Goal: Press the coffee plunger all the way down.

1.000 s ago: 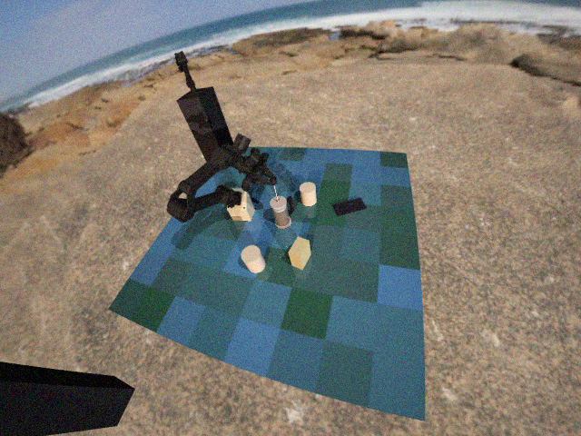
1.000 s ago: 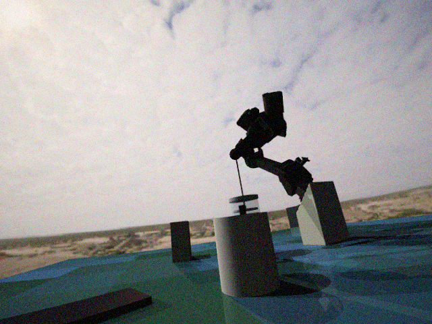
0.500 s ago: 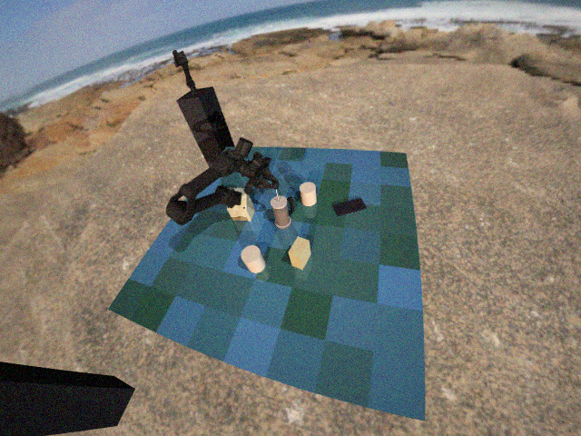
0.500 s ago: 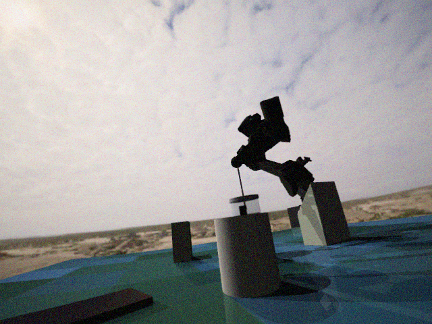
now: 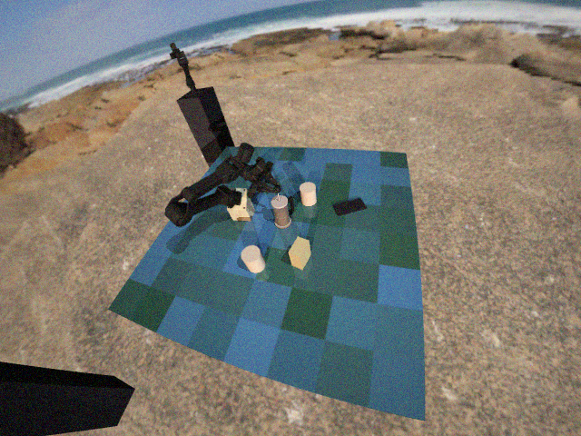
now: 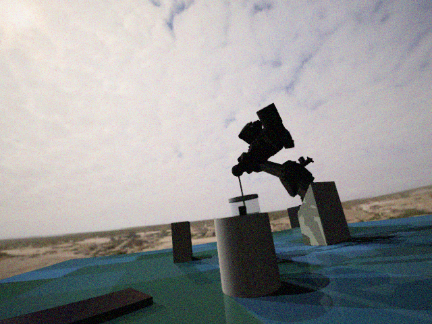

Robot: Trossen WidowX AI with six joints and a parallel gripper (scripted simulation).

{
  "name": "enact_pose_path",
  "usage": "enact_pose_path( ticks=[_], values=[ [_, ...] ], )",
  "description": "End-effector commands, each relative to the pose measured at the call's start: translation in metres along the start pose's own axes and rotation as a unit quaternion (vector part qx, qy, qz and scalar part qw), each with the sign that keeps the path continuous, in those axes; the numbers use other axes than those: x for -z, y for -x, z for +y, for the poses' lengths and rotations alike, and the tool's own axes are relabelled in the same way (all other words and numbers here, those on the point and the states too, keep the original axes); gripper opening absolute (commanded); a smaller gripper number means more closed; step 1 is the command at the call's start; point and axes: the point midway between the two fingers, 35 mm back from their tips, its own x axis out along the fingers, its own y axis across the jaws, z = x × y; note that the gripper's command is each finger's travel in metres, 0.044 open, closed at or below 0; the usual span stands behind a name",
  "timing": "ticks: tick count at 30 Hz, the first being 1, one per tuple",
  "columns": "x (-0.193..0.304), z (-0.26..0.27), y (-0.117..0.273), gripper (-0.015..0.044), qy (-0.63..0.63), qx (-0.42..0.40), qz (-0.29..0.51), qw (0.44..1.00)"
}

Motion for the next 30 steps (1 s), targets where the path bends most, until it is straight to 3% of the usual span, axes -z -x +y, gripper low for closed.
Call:
enact_pose_path(
  ticks=[1, 30],
  values=[
    [0.016, 0.005, -0.006, 0.0127, 0.002, -0.015, 0.01, 1.0],
    [0.032, -0.001, -0.028, 0.0127, 0.004, -0.006, -0.004, 1.0]
  ],
)
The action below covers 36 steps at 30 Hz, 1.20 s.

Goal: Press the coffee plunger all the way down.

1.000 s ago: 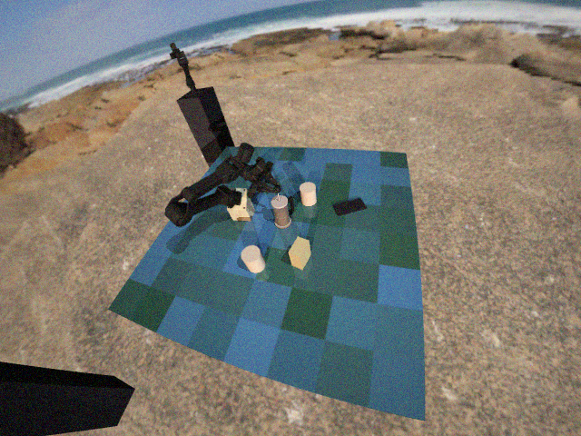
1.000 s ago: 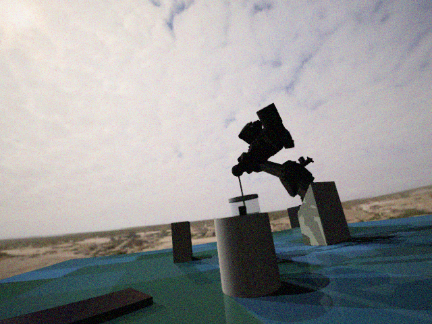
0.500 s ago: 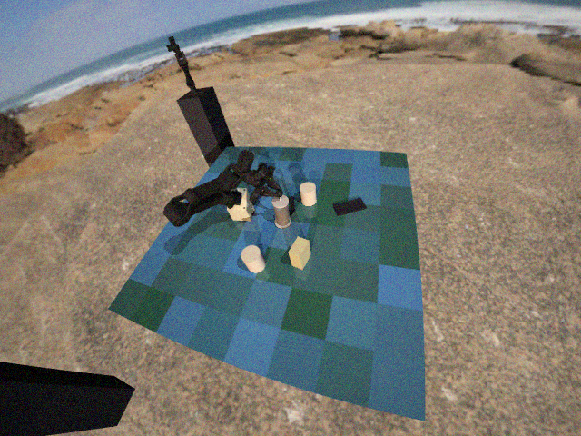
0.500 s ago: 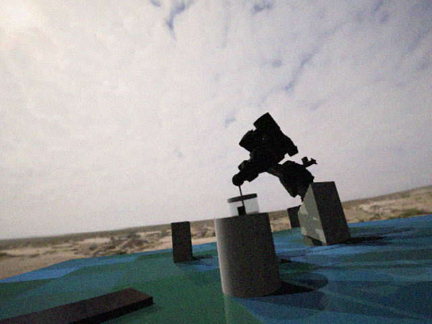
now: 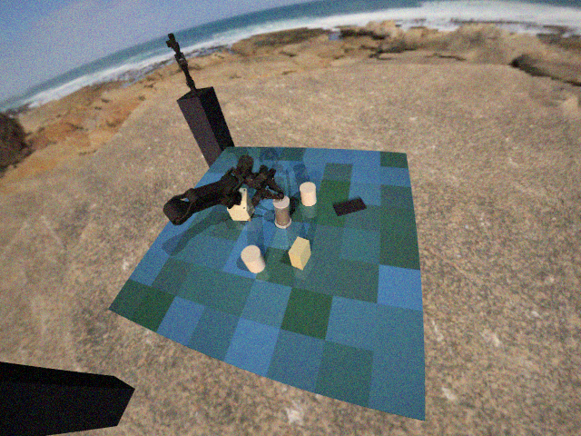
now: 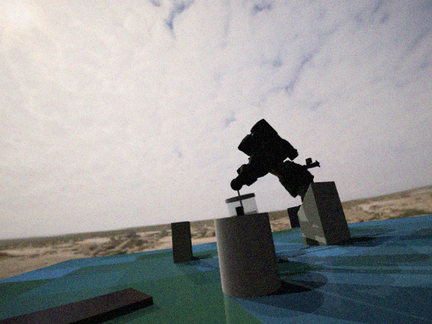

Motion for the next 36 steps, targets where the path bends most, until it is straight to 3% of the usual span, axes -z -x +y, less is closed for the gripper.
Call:
enact_pose_path(
  ticks=[1, 19, 31, 36],
  values=[
    [0.005, 0.0, -0.002, 0.0127, 0.01, -0.002, 0.004, 1.0],
    [-0.002, 0.0, -0.003, 0.0127, 0.0, -0.001, -0.001, 1.0],
    [-0.002, 0.0, -0.003, 0.044, 0.0, -0.001, -0.001, 1.0],
    [-0.006, 0.001, -0.002, 0.044, -0.002, -0.004, -0.003, 1.0]
  ],
)
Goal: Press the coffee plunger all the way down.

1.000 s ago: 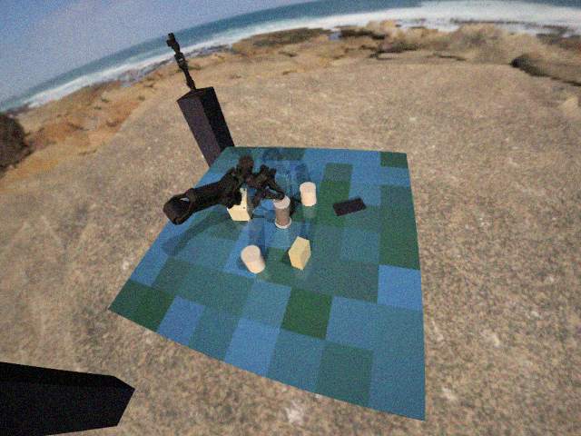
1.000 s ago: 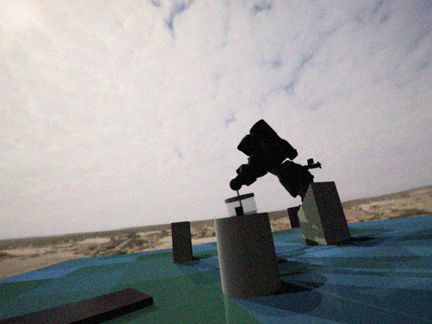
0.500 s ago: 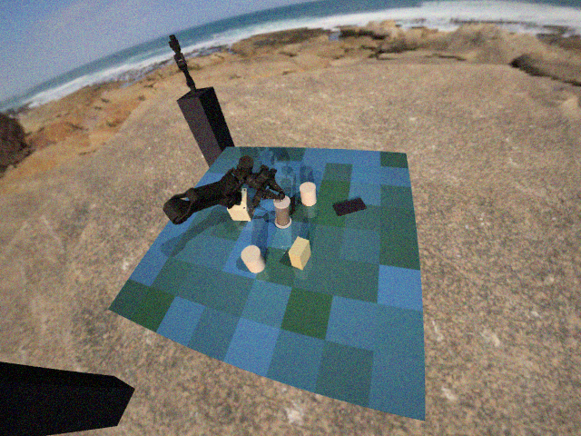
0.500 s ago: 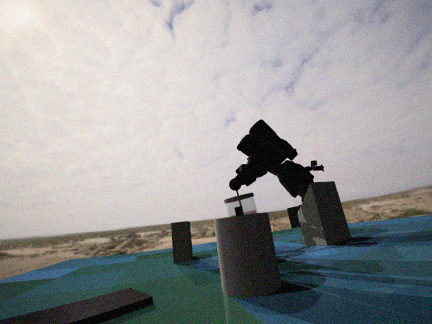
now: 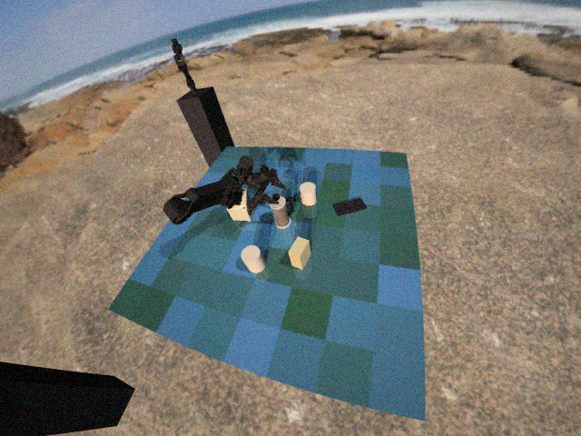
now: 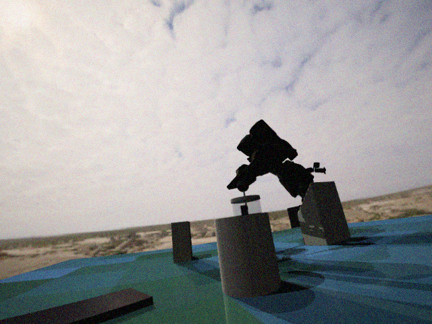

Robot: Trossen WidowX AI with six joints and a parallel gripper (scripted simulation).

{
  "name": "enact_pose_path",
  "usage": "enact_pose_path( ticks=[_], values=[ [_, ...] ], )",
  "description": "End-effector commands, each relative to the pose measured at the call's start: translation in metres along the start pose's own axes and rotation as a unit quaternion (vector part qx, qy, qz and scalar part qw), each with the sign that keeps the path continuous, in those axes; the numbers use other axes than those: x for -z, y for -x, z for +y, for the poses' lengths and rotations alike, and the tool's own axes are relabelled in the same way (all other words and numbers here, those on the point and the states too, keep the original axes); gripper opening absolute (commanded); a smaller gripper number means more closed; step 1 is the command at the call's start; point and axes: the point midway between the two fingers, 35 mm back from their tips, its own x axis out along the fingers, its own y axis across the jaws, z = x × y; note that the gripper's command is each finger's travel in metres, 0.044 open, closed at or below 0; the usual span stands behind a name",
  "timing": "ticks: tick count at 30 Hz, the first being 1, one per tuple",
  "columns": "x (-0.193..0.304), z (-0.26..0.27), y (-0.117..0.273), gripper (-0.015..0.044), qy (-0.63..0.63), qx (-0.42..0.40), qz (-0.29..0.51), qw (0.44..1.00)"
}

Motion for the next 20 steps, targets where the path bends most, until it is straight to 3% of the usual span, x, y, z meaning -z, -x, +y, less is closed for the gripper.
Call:
enact_pose_path(
  ticks=[1, 8, 20],
  values=[
    [-0.006, 0.003, 0.001, 0.044, -0.004, -0.006, -0.003, 1.0],
    [-0.025, 0.016, 0.012, 0.044, -0.024, -0.045, -0.023, 0.998],
    [-0.044, 0.006, 0.046, 0.044, -0.001, -0.016, 0.015, 1.0]
  ],
)
